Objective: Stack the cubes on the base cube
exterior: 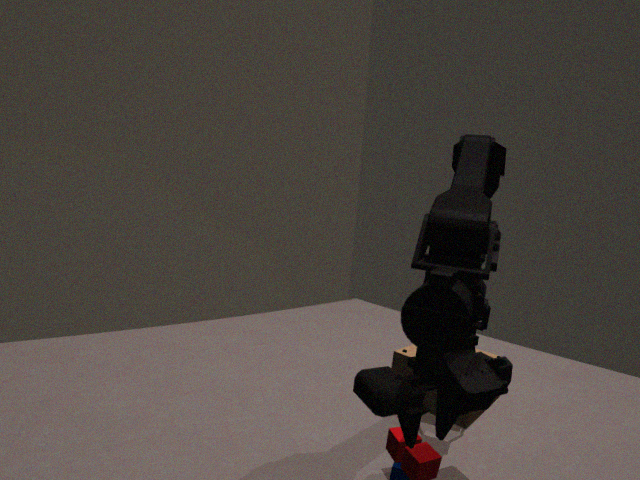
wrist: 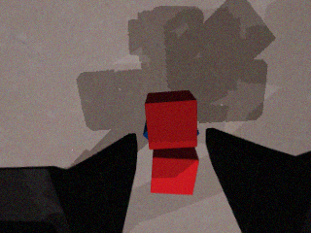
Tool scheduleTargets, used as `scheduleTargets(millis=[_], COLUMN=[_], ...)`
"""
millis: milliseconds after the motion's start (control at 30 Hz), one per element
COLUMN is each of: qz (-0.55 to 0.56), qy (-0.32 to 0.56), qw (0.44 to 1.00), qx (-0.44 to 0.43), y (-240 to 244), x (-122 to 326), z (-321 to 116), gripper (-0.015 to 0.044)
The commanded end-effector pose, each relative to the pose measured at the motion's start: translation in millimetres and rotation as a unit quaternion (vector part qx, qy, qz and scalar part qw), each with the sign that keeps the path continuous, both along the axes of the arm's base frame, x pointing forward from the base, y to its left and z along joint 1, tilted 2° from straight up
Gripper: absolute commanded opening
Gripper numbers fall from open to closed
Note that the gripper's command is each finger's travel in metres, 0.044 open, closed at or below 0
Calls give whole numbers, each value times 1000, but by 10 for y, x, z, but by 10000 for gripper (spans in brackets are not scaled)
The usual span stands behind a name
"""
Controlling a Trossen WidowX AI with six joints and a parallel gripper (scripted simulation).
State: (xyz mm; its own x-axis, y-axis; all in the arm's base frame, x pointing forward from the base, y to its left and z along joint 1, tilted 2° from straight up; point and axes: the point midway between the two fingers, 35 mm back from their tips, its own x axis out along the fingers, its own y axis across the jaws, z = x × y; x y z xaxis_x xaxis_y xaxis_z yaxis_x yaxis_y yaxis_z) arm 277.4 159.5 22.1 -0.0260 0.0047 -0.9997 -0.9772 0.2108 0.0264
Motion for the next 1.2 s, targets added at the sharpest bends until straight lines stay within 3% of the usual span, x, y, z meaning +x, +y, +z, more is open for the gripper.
scheduleTargets(millis=[0,900,1167], qz=[0,0,-1], qy=[-5,-5,-3], qw=[1000,1000,1000], qx=[3,3,1], y=[7,6,4], x=[15,20,18], z=[80,371,454], gripper=[205,205,400])
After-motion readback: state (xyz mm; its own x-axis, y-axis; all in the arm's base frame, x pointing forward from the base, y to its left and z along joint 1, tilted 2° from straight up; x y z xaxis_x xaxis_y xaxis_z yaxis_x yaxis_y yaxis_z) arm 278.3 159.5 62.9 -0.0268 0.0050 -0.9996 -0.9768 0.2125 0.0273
